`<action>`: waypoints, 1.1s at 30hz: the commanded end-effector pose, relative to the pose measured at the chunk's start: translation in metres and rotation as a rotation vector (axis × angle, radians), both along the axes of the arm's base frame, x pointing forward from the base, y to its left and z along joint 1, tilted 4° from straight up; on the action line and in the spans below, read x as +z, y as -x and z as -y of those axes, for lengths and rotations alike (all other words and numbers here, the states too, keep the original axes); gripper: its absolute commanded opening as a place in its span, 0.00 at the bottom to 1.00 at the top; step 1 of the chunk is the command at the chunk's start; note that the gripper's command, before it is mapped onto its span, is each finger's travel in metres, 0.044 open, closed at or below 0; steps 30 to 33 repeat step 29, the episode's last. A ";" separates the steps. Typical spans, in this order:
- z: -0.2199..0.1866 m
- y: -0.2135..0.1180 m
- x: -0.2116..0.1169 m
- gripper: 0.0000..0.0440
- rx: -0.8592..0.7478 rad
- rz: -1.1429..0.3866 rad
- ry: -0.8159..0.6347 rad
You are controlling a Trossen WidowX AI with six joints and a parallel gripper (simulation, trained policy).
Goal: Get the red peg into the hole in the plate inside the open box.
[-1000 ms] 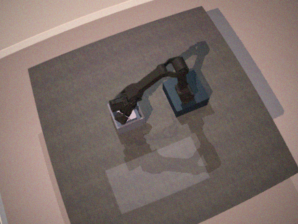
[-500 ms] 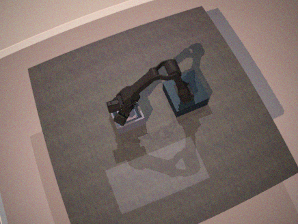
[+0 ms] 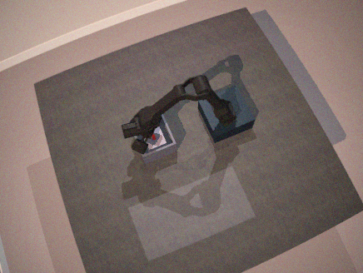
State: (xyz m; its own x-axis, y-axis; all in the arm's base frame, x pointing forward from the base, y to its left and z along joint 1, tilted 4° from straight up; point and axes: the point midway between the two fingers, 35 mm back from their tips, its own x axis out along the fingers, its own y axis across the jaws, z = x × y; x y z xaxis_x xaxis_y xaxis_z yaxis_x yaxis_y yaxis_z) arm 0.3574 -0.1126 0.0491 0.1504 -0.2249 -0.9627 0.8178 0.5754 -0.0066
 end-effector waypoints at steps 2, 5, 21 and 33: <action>0.010 -0.011 0.001 0.99 0.019 -0.003 0.021; 0.017 -0.019 0.006 1.00 0.019 0.019 0.037; 0.050 -0.046 0.028 1.00 -0.012 0.109 0.116; 0.050 -0.046 0.028 1.00 -0.013 0.110 0.117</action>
